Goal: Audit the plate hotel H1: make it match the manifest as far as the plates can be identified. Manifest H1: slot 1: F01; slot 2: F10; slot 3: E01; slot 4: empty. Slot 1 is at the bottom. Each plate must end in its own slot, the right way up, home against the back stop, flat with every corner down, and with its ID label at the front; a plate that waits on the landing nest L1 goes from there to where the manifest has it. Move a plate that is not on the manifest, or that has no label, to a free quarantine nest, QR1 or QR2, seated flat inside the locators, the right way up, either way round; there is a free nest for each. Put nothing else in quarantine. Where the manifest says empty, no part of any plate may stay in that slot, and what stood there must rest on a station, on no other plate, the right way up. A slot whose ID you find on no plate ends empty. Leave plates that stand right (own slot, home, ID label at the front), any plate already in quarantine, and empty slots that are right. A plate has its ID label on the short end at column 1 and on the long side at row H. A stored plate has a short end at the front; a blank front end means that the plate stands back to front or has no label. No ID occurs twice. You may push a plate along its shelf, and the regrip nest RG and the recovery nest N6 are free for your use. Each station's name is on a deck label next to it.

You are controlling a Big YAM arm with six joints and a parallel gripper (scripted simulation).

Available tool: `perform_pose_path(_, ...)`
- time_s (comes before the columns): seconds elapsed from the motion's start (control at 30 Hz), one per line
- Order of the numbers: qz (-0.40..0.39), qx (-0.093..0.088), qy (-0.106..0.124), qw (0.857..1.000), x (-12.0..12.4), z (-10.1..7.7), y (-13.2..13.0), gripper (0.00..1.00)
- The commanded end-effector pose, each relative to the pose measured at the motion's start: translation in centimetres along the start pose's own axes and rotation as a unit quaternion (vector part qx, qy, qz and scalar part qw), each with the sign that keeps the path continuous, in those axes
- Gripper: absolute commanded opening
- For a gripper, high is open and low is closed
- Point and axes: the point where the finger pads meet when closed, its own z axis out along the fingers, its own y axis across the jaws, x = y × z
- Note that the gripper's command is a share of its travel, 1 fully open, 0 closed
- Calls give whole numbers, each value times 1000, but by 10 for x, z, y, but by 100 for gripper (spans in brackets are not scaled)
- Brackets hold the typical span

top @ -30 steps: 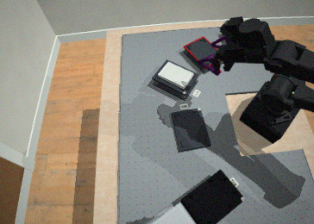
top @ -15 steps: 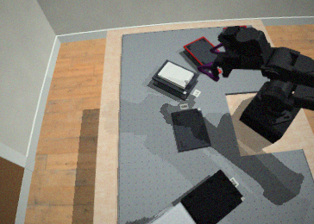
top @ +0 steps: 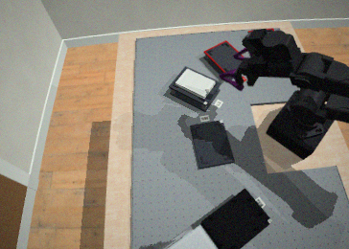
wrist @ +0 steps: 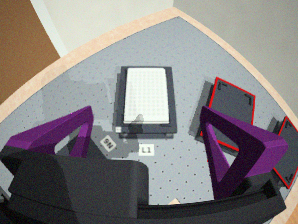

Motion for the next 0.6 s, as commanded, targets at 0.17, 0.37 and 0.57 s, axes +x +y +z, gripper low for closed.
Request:
perform_pose_path(0.17,2,-6,-14,1000,-4,3,4,100)
perform_pose_path(0.37,2,-6,-14,1000,1,6,4,100)
perform_pose_path(0.57,2,-6,-14,1000,10,11,4,100)
